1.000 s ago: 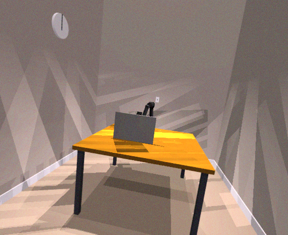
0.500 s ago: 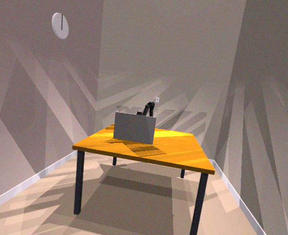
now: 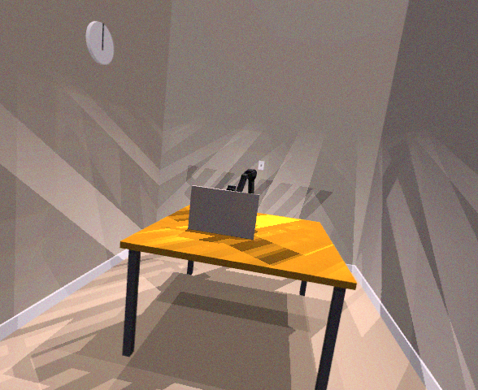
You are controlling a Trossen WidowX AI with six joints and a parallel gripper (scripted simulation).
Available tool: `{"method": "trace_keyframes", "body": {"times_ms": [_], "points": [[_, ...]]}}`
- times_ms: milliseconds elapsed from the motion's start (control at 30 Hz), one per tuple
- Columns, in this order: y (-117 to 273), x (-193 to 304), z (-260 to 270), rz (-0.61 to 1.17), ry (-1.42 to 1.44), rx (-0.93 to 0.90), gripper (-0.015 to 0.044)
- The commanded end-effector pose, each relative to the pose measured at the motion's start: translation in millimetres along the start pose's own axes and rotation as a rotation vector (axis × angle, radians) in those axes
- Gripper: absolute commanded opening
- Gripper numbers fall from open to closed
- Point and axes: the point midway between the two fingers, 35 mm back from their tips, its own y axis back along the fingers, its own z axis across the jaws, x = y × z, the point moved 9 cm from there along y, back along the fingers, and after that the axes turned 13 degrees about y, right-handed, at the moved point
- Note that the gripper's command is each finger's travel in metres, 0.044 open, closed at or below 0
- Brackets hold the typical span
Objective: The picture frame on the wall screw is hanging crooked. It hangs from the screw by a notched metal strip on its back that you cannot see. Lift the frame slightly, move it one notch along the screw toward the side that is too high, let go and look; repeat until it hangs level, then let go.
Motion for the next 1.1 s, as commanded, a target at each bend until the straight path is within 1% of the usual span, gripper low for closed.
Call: {"method": "trace_keyframes", "body": {"times_ms": [0,1067], "points": [[-0.1,-0.2,0.2,-0.003,-0.003,0.001,0.0],[-0.1,-2.0,9.7,-0.003,-0.003,0.001,0.0]]}}
